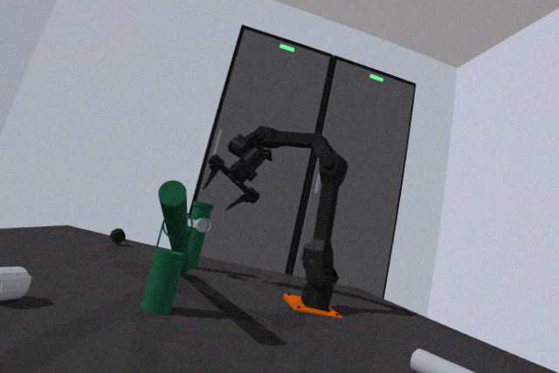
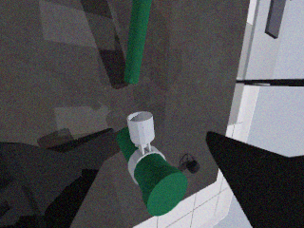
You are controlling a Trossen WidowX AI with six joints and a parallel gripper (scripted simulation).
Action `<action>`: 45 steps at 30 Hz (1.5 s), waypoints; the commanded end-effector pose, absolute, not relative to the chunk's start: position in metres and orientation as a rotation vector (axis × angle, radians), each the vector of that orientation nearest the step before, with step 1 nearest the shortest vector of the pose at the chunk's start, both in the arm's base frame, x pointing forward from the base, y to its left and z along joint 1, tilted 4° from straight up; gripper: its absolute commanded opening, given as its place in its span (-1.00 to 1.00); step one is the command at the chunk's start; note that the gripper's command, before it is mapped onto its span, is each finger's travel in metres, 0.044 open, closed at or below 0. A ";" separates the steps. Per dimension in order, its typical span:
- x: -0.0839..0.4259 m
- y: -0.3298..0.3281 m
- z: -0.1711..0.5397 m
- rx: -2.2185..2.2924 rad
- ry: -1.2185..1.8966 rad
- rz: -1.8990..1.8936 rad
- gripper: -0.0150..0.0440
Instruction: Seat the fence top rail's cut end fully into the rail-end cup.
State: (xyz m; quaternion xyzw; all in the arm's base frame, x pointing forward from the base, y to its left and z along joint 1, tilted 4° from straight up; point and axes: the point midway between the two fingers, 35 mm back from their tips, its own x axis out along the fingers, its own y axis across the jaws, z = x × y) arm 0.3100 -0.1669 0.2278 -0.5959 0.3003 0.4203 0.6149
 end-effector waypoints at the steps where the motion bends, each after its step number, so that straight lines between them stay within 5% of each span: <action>1: 0.307 -0.180 0.224 -1.487 0.614 1.033 1.00; 45: 0.327 -0.172 0.141 -1.488 0.613 1.032 1.00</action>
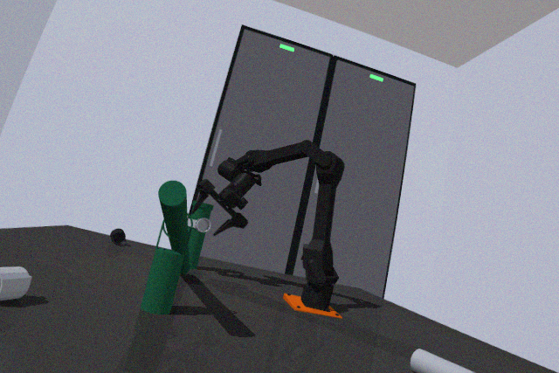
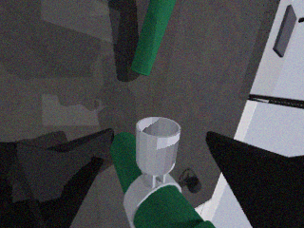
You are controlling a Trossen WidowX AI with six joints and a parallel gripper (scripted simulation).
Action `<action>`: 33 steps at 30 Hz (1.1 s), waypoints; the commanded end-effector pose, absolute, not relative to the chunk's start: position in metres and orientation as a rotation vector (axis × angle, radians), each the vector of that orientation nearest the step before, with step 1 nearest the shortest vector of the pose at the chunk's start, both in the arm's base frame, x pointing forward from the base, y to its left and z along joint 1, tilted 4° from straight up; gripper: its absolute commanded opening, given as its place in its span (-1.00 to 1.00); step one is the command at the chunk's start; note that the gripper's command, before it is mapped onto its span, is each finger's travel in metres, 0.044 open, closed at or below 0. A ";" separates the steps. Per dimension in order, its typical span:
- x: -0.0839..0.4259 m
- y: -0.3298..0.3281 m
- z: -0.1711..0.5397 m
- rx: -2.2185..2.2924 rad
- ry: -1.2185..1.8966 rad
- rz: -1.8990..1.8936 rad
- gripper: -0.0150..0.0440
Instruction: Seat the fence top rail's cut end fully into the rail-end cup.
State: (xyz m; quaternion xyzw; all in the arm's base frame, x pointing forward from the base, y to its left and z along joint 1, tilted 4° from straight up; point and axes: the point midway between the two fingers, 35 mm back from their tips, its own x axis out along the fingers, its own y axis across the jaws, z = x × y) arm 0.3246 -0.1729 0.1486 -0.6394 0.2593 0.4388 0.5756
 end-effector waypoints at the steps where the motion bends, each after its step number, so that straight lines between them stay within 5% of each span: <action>1: 0.328 -0.172 0.140 -1.488 0.613 1.032 1.00; 21: 0.340 -0.165 0.115 -1.488 0.612 1.031 1.00; 33: 0.340 -0.165 0.115 -1.488 0.612 1.031 -0.07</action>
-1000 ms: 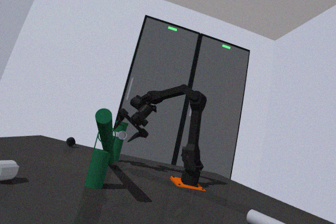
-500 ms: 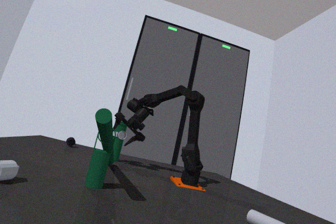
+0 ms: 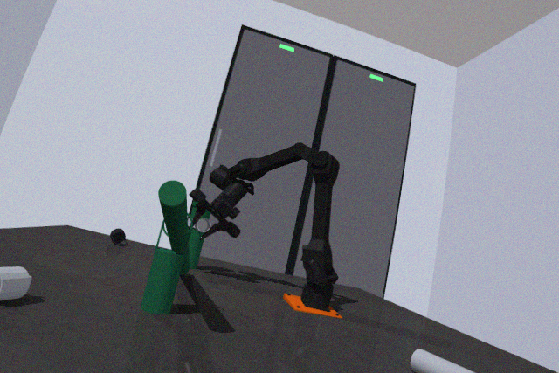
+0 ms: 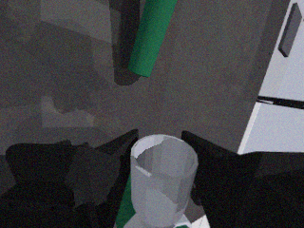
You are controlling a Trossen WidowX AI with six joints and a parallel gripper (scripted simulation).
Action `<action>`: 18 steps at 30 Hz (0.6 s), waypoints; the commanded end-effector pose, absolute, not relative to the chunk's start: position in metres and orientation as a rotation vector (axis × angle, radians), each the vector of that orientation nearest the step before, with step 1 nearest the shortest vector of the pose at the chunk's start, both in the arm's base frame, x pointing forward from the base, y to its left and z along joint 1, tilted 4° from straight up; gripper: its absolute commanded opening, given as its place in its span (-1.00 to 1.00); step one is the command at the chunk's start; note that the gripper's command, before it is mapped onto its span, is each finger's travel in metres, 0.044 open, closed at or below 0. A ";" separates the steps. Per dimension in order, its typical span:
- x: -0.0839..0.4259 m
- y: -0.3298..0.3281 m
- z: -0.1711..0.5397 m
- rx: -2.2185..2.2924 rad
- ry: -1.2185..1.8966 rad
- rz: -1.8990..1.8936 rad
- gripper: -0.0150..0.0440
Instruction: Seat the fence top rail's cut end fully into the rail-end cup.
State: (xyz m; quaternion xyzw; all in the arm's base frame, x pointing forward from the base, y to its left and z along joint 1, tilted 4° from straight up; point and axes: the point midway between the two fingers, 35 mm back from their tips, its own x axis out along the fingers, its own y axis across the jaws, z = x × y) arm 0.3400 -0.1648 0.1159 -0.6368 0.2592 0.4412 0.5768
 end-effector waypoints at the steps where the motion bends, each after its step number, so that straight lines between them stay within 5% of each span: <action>1: 0.340 -0.165 0.115 -1.488 0.612 1.031 -0.16; 7: 0.341 -0.165 0.115 -1.481 0.622 1.020 -0.49; 18: 0.348 -0.163 0.115 -1.444 0.677 0.962 -0.49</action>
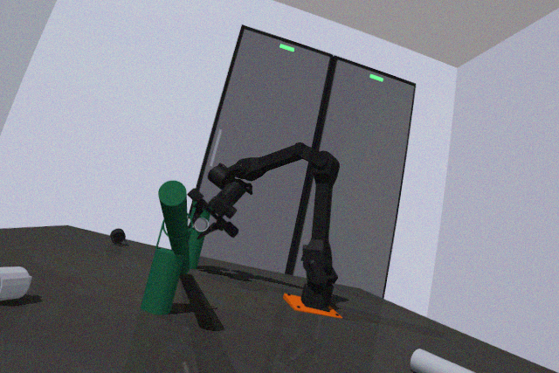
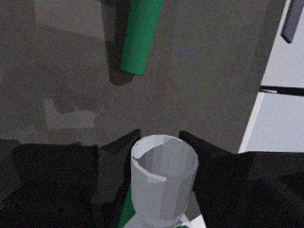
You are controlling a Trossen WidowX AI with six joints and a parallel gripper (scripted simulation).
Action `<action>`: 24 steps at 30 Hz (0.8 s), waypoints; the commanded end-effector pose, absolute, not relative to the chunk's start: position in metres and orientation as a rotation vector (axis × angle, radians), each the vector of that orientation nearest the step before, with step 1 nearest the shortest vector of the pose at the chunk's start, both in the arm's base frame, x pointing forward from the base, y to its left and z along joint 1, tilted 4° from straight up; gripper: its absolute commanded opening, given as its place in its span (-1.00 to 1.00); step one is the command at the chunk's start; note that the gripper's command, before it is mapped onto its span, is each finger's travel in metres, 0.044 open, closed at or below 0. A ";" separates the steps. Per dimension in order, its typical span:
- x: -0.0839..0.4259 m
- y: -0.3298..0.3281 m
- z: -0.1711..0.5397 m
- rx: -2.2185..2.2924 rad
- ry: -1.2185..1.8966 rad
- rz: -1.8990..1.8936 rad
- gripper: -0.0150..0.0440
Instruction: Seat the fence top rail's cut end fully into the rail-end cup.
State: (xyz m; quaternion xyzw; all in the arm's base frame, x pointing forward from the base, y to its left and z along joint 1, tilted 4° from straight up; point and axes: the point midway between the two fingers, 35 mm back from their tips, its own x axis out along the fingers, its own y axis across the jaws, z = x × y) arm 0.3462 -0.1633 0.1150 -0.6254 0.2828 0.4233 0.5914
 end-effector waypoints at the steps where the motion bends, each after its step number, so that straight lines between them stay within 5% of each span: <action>1: 0.349 -0.163 0.115 -1.443 0.679 0.960 -0.49; 24: 0.362 -0.162 0.116 -1.372 0.777 0.854 -0.49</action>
